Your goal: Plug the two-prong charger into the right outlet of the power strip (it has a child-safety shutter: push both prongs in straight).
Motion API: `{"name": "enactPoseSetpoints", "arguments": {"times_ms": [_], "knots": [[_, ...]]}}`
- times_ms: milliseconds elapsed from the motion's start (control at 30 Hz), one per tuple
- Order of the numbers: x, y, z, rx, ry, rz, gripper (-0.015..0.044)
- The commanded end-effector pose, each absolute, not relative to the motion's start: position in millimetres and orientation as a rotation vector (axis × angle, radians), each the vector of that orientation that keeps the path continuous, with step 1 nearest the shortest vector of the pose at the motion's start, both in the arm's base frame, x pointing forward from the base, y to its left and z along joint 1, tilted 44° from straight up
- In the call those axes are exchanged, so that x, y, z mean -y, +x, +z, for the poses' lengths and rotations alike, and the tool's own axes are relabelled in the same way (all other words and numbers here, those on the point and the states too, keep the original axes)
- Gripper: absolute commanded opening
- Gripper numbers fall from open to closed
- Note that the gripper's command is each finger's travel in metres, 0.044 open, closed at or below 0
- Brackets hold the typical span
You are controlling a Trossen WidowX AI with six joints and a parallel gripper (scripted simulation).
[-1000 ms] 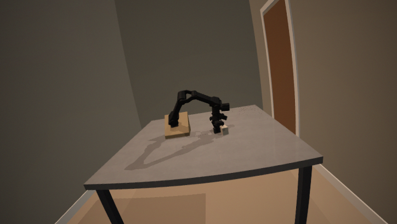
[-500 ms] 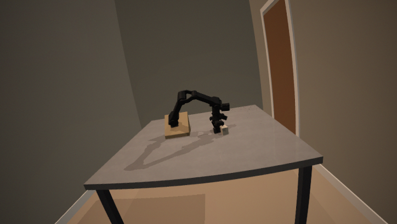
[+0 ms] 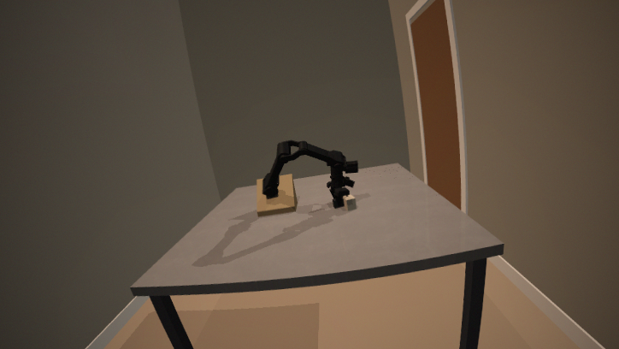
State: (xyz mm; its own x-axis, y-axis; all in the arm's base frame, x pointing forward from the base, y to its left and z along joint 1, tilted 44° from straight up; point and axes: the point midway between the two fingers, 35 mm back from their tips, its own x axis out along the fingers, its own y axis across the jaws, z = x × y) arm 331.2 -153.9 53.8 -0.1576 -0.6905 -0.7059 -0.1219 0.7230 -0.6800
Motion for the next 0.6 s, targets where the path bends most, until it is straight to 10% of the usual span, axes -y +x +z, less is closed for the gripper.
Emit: {"name": "enactPoseSetpoints", "arguments": {"times_ms": [0,200,567], "knots": [[153.9,331.4,53.9,-1.681,-0.658,-0.568,0.0289],[153.9,331.3,53.9,-1.681,-0.658,-0.568,0.0440],[154.0,328.9,54.2,-1.675,-0.656,-0.569,0.0440]]}}
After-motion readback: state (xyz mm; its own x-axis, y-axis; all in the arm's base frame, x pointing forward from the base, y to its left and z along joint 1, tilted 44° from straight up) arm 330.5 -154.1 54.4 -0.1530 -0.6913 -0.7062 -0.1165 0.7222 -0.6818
